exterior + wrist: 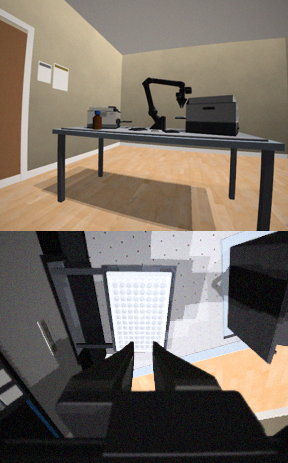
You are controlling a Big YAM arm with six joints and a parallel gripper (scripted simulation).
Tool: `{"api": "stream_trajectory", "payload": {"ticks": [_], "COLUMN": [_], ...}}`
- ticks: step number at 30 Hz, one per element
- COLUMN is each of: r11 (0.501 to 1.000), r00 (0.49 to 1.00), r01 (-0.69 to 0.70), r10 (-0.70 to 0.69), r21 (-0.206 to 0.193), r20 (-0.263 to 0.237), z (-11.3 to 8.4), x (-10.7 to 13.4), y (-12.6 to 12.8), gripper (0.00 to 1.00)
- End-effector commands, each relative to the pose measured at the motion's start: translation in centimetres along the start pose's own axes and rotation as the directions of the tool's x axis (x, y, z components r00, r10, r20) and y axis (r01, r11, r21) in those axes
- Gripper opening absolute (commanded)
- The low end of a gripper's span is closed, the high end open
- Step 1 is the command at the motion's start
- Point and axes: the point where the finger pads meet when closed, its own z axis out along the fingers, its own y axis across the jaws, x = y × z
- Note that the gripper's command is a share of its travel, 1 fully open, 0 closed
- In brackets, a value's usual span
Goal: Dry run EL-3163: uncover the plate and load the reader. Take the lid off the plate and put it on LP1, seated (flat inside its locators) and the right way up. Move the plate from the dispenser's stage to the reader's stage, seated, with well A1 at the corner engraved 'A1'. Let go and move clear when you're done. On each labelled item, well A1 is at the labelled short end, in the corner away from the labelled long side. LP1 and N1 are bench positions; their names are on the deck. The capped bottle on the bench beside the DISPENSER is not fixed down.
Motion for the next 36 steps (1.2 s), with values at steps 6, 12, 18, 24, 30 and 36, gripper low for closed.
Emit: {"api": "stream_trajectory", "payload": {"ticks": [6, 12, 18, 24, 30, 36], "r11": [0.998, 0.993, 0.989, 0.991, 0.982, 0.971], "r00": [0.997, 0.993, 0.989, 0.991, 0.983, 0.971], "r01": [0.069, 0.114, 0.143, 0.129, 0.182, 0.239], "r10": [-0.069, -0.115, -0.143, -0.129, -0.183, -0.240], "r21": [-0.010, -0.031, -0.032, -0.034, -0.040, -0.022], "r20": [-0.020, -0.022, -0.020, -0.020, -0.018, -0.014], "z": [-1.3, -1.7, -1.7, -1.8, -2.0, -1.2], "x": [-3.7, -5.8, -6.7, -9.1, -10.8, -11.3], "y": [-2.7, -3.6, -4.4, -6.5, -8.1, -8.9], "gripper": [0.00, 0.00, 0.00, 0.00, 0.00, 0.00]}}
